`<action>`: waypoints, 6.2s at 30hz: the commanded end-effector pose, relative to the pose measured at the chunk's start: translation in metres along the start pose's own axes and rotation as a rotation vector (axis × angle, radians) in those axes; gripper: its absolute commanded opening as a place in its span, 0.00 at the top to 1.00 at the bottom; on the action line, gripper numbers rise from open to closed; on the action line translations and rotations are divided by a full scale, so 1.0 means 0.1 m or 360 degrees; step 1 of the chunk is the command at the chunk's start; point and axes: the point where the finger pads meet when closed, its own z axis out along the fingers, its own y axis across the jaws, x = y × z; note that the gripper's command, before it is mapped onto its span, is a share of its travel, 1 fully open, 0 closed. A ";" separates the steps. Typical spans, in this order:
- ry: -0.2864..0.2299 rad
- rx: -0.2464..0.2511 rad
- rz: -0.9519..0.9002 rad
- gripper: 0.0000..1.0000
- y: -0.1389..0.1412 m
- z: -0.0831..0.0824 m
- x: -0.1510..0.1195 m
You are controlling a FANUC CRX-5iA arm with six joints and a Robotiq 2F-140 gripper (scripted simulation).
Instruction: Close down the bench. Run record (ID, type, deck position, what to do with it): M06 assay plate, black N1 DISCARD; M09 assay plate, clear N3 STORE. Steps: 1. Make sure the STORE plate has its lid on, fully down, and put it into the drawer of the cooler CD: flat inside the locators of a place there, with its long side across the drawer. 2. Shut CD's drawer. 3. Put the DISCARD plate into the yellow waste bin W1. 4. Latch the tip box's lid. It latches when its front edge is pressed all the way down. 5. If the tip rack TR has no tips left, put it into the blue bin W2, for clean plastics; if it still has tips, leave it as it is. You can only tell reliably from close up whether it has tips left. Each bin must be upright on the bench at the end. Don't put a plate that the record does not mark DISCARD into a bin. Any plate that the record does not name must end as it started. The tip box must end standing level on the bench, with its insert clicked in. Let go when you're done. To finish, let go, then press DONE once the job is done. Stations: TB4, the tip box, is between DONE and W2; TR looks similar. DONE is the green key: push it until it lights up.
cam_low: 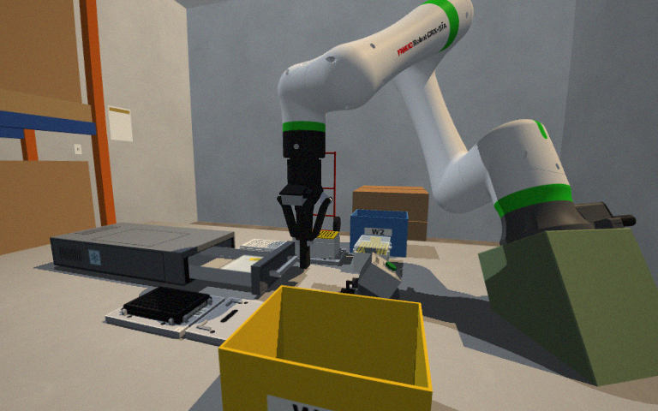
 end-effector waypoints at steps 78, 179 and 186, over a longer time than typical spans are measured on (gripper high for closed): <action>0.0001 -0.0003 0.0000 0.90 0.48 0.34 0.00; 0.0001 -0.0003 0.0000 0.90 1.63 0.34 0.00; 0.0001 -0.0003 0.0000 0.90 1.72 0.34 0.00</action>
